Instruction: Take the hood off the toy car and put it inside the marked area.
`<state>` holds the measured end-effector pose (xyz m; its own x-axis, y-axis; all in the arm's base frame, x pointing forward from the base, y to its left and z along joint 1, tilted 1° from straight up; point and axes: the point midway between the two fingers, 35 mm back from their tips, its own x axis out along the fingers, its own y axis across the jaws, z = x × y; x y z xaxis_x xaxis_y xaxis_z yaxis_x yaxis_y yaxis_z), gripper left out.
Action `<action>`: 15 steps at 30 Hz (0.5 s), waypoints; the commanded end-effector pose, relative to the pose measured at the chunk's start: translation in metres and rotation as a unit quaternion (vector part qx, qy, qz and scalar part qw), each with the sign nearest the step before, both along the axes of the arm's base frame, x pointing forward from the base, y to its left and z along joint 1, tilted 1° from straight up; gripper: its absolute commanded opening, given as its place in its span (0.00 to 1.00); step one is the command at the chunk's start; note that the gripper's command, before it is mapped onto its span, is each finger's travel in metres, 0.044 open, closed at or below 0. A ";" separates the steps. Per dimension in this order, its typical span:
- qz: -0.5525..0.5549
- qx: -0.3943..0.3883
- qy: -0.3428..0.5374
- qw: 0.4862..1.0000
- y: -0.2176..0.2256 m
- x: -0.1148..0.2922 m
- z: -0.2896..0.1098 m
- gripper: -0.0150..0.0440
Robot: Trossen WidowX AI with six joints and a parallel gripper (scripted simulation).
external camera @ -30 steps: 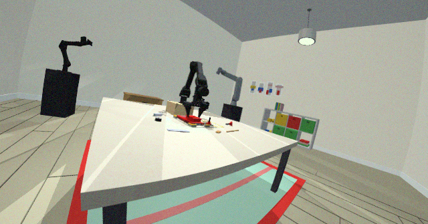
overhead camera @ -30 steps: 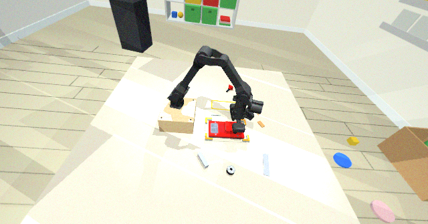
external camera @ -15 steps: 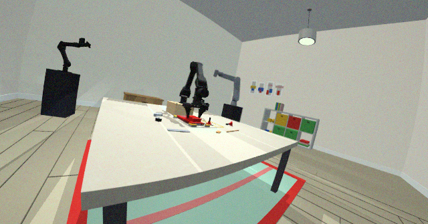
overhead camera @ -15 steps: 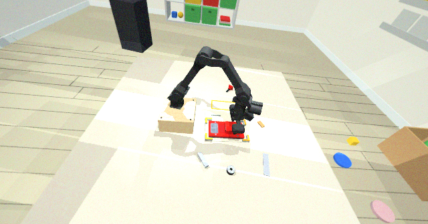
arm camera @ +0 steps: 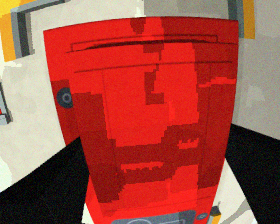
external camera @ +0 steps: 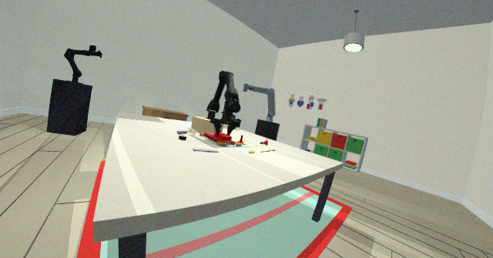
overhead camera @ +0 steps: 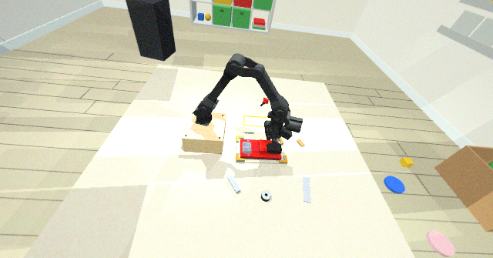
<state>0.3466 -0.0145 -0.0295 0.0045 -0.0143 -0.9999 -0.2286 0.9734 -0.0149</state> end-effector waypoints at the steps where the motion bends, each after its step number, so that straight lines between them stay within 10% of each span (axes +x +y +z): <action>1: 0.000 0.000 0.000 1.000 0.000 0.000 0.000 0.72; 11: 0.000 0.000 0.000 1.000 0.000 0.000 0.005 0.28; 15: 0.000 0.000 0.000 1.000 0.000 0.000 0.008 0.25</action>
